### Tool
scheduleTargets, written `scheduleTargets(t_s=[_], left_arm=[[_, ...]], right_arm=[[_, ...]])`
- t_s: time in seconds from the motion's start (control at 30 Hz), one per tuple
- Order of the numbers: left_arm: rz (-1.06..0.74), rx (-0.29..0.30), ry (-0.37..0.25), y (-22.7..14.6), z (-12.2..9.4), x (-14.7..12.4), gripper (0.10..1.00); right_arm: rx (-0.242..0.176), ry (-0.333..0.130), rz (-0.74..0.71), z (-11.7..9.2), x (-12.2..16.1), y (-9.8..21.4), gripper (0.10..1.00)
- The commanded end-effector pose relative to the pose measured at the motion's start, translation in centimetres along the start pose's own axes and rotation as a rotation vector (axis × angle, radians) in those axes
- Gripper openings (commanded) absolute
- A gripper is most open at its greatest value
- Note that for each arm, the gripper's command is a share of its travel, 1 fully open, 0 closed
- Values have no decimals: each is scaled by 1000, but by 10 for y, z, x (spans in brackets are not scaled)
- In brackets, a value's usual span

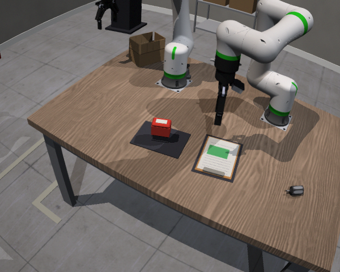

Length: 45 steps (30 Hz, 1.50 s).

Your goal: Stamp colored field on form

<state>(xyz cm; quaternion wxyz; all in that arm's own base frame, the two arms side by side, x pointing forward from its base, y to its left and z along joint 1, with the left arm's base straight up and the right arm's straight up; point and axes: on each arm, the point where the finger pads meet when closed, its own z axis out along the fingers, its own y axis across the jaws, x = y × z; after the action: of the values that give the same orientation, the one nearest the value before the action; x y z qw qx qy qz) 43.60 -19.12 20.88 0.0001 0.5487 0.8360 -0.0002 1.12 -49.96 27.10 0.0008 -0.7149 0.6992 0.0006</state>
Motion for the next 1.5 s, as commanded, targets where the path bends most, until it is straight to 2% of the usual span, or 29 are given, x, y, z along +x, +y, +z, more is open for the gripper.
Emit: scheduleTargets(t_s=[0.0, 0.3, 0.37, 0.63, 0.87, 1.23, 1.47], left_arm=[[0, -1, -1, -2, 3, -23, 589], [0, -1, -1, -8, 15, -95, 589], [0, -1, -1, -8, 15, -95, 589], [0, -1, -1, -13, 26, -155, 589], [0, -1, -1, -17, 33, -196, 589], [0, -1, -1, -20, 38, -226, 589], [0, -1, -2, -21, 39, -234, 589]], right_arm=[[0, 2, 0, -1, 0, 0, 1000], [0, 2, 0, -1, 0, 0, 1000], [0, 2, 0, -1, 0, 0, 1000], [0, 2, 0, -1, 0, 0, 1000], [0, 2, 0, -1, 0, 0, 1000], [0, 2, 0, -1, 0, 0, 1000], [0, 2, 0, -1, 0, 0, 1000]])
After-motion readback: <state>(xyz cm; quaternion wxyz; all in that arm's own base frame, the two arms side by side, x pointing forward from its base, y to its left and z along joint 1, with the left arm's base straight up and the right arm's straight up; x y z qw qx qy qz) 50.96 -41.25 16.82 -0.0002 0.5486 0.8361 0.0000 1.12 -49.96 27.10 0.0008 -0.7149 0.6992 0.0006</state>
